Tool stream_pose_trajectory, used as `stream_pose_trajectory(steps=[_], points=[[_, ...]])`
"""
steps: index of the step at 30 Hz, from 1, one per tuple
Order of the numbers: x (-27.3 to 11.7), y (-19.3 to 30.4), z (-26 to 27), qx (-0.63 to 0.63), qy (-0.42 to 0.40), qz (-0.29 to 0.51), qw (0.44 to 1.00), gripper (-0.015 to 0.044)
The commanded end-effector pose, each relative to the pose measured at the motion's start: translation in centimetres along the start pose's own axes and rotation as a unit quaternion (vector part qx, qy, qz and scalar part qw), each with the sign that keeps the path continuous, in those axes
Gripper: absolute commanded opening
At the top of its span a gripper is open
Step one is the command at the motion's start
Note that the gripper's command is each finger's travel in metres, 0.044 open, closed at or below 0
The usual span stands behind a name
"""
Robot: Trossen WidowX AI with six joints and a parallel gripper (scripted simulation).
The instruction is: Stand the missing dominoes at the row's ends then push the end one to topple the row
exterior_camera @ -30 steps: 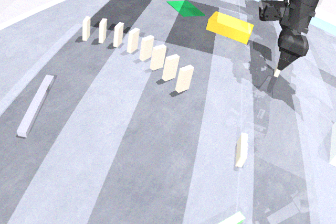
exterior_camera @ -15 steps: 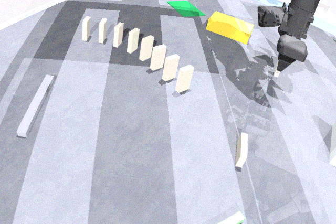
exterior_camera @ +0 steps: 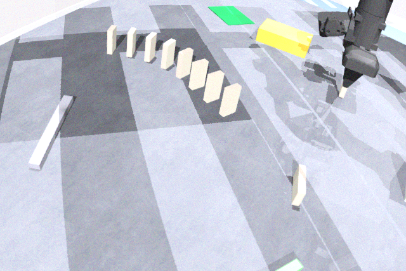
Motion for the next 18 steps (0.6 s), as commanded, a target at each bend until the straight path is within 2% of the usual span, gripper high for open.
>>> stream_pose_trajectory(steps=[1, 5, 7, 14, 18], points=[[-3.6, -0.5, -0.6, -0.001, 0.007, -0.003, 1.000, 0.0107], [-10.7, -0.4, -0.3, 0.000, 0.006, -0.004, 1.000, 0.0107], [-13.0, -0.1, 0.1, 0.001, 0.005, -0.004, 1.000, 0.0107], [-13.3, -0.1, 0.2, 0.002, 0.005, -0.005, 1.000, 0.0107], [-13.4, -2.7, 1.2, 0.024, 0.005, -0.007, 1.000, 0.0107]])
Point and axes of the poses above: the point midway between the two fingers, 35 mm back from their tips, its own x axis out along the fingers, its own z axis across the jaws, y = z × x, the point moved 9 cm from there along -x, back along the fingers, and after that the axes turned 12 degrees about -x, right-handed, at the moved point
